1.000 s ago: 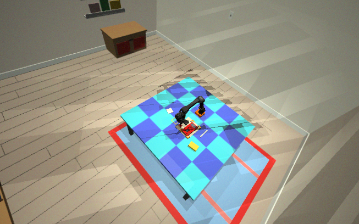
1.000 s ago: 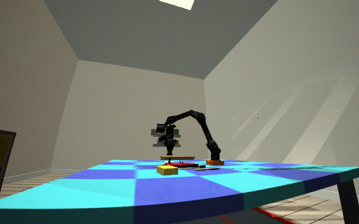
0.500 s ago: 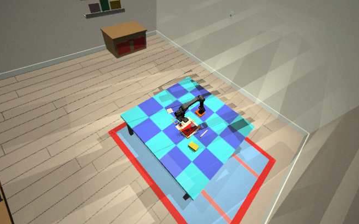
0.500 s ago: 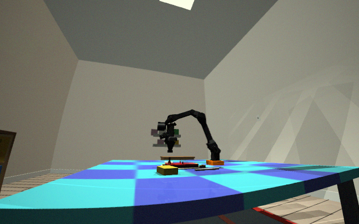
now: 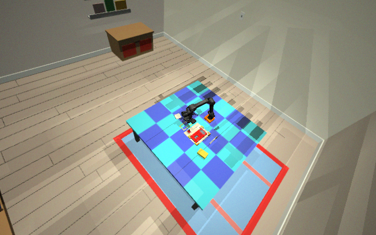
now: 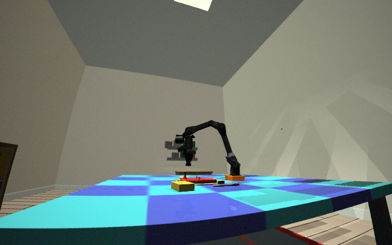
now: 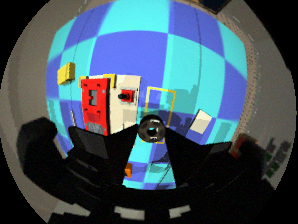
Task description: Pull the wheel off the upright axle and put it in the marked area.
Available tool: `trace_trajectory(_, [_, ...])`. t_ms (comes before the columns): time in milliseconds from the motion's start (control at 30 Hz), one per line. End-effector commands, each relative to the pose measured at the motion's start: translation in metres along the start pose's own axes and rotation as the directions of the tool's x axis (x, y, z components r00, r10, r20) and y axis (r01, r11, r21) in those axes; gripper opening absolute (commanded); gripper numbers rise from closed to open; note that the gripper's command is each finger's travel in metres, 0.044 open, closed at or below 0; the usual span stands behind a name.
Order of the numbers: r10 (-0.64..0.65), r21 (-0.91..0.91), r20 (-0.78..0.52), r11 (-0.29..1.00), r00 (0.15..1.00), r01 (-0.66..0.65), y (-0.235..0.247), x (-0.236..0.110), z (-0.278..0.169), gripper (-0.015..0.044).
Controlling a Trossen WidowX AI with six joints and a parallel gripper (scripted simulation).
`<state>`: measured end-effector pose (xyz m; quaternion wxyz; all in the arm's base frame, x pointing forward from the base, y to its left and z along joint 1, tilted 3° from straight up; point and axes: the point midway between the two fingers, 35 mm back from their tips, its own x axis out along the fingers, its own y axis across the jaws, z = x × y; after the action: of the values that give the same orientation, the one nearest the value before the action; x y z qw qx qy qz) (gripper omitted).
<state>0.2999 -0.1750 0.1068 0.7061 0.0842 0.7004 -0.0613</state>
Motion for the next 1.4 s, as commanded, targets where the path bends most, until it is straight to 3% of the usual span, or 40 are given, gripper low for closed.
trace_trajectory(0, [-0.005, -0.005, -0.009, 1.000, 1.000, 0.005, -0.013, 0.001, -0.012, 0.0000])
trace_trajectory(633, [-0.006, -0.005, -0.010, 1.000, 1.000, 0.006, -0.026, 0.022, -0.023, 0.0000])
trace_trajectory(1133, [-0.006, -0.005, -0.011, 1.000, 1.000, 0.006, -0.027, 0.101, -0.024, 0.0000])
trace_trajectory(1300, [-0.006, -0.005, -0.011, 1.000, 1.000, 0.006, -0.026, 0.105, -0.025, 0.0000])
trace_trajectory(1367, [0.000, -0.005, -0.012, 1.000, 1.000, 0.000, -0.026, 0.100, -0.024, 0.0053])
